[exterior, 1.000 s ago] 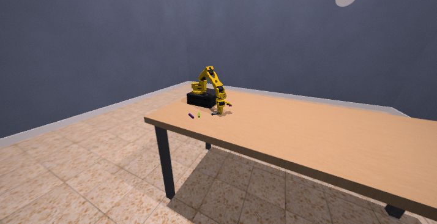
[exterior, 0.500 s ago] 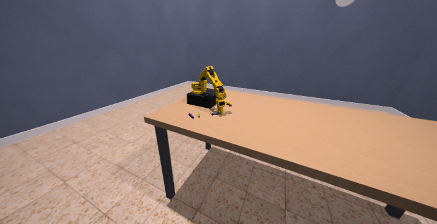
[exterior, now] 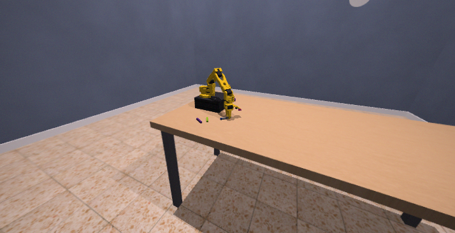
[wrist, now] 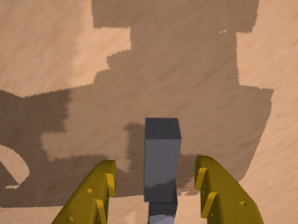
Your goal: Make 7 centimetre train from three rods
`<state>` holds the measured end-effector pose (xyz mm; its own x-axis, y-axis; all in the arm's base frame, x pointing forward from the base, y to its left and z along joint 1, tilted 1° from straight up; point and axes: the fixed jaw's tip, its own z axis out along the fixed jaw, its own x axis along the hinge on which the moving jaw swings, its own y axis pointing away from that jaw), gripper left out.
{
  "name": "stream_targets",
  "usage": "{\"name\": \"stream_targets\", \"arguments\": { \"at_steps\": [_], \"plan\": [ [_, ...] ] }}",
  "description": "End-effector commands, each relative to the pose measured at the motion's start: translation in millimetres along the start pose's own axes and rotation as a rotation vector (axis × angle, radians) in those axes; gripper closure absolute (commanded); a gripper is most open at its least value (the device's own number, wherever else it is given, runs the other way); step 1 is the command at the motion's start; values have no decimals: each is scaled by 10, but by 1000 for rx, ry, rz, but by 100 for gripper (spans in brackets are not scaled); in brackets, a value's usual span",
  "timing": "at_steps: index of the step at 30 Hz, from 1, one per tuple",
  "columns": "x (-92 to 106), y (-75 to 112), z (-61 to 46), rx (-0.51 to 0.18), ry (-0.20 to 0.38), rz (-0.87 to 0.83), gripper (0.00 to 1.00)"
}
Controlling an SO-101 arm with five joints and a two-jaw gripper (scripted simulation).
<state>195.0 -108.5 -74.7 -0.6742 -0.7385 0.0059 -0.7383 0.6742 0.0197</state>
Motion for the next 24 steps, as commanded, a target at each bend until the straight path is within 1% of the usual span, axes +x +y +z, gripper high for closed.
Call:
{"name": "stream_targets", "arguments": {
  "at_steps": [1,18,24],
  "plan": [
    [2,-3,-19,11,-4,0,83],
    [2,-3,-20,11,-4,0,83],
    [1,-4,-43,11,-4,0,83]
  ]
}}
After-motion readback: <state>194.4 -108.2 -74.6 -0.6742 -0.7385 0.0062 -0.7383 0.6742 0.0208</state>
